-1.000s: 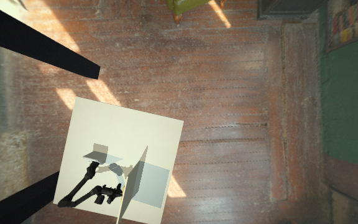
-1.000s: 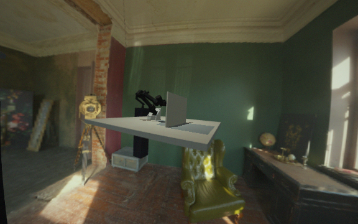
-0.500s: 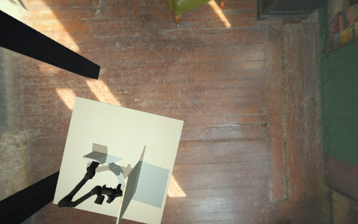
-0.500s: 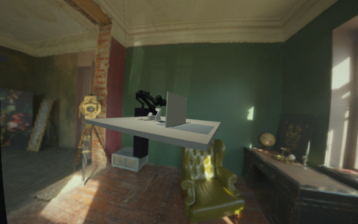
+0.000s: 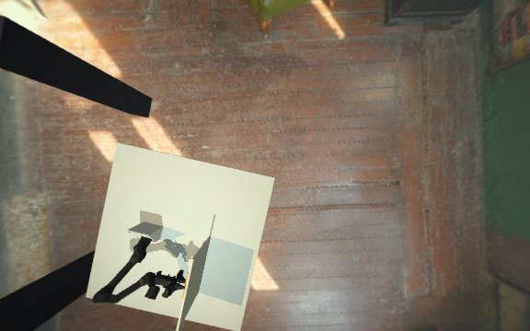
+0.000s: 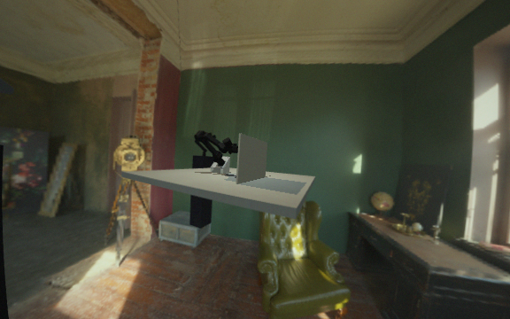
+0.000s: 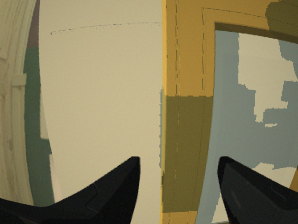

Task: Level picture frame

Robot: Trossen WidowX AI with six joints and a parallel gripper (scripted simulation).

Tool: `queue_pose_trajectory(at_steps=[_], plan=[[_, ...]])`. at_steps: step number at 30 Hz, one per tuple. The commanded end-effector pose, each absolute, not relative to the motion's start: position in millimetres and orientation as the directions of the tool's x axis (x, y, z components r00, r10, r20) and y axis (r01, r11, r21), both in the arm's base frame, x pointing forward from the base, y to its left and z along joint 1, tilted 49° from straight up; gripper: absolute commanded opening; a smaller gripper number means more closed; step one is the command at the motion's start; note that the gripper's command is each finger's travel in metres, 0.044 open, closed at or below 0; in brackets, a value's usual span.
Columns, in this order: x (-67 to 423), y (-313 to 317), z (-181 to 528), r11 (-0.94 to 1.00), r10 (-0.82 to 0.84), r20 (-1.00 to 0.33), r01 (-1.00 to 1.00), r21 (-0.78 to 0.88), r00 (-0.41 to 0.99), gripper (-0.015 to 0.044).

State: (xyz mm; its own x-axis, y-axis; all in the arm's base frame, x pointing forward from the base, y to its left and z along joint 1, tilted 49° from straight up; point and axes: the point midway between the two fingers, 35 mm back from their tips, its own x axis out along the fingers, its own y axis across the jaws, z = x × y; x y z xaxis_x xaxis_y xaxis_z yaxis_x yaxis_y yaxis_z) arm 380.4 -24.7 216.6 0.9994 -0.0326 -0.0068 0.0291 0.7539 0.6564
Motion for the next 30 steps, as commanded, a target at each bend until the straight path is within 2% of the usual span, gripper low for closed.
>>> queue_pose_trajectory(at_steps=[1,4,16,22,30], plan=[[380.4,-24.7,216.5,0.751,-0.033,-0.007,0.029,0.659,0.999,0.026],[375.1,-25.1,218.1,0.746,-0.033,-0.007,0.029,0.665,0.999,0.026],[284.6,-25.5,215.8,0.637,-0.031,-0.006,0.024,0.771,1.0,0.026],[284.3,-24.8,221.8,0.641,-0.034,0.002,0.02,0.768,0.999,0.026],[237.4,-12.0,245.6,0.558,-0.032,-0.005,0.022,0.83,0.999,0.026]])
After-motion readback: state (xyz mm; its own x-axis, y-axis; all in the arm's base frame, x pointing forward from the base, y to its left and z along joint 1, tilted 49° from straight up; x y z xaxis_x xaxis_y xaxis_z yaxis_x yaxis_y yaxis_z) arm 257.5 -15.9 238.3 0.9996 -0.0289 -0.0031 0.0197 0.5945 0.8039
